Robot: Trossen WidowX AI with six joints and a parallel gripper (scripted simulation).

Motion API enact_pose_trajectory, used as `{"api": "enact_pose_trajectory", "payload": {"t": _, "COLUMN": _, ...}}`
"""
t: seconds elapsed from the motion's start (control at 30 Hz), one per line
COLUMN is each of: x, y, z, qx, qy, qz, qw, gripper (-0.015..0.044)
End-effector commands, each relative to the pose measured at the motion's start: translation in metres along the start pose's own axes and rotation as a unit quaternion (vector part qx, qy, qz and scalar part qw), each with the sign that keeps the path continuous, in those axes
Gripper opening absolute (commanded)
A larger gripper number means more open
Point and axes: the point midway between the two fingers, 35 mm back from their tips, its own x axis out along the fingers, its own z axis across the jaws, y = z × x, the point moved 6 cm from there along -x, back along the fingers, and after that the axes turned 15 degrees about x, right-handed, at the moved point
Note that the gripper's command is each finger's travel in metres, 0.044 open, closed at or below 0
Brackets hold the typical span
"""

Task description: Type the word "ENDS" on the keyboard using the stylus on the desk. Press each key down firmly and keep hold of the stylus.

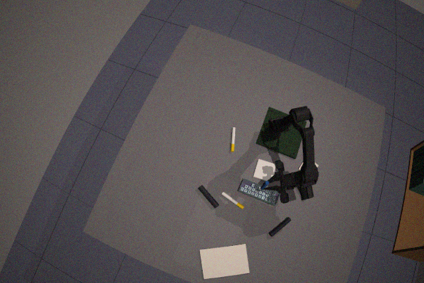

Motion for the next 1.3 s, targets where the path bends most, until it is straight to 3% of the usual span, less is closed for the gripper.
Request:
{"api": "enact_pose_trajectory", "payload": {"t": 0.0, "x": -0.007, "y": -0.006, "z": -0.009, "qx": -0.002, "qy": -0.001, "qz": -0.002, "qw": 1.000, "gripper": 0.0000}}
{"api": "enact_pose_trajectory", "payload": {"t": 0.43, "x": -0.027, "y": -0.025, "z": -0.038, "qx": -0.002, "qy": -0.003, "qz": -0.001, "qw": 1.000, "gripper": 0.0000}}
{"api": "enact_pose_trajectory", "payload": {"t": 0.87, "x": -0.017, "y": -0.042, "z": -0.034, "qx": -0.002, "qy": -0.003, "qz": -0.001, "qw": 1.000, "gripper": 0.0000}}
{"api": "enact_pose_trajectory", "payload": {"t": 0.97, "x": -0.017, "y": -0.044, "z": -0.033, "qx": -0.002, "qy": -0.003, "qz": -0.001, "qw": 1.000, "gripper": 0.0079}}
{"api": "enact_pose_trajectory", "payload": {"t": 1.27, "x": -0.015, "y": -0.047, "z": -0.033, "qx": -0.002, "qy": -0.003, "qz": -0.001, "qw": 1.000, "gripper": 0.0081}}
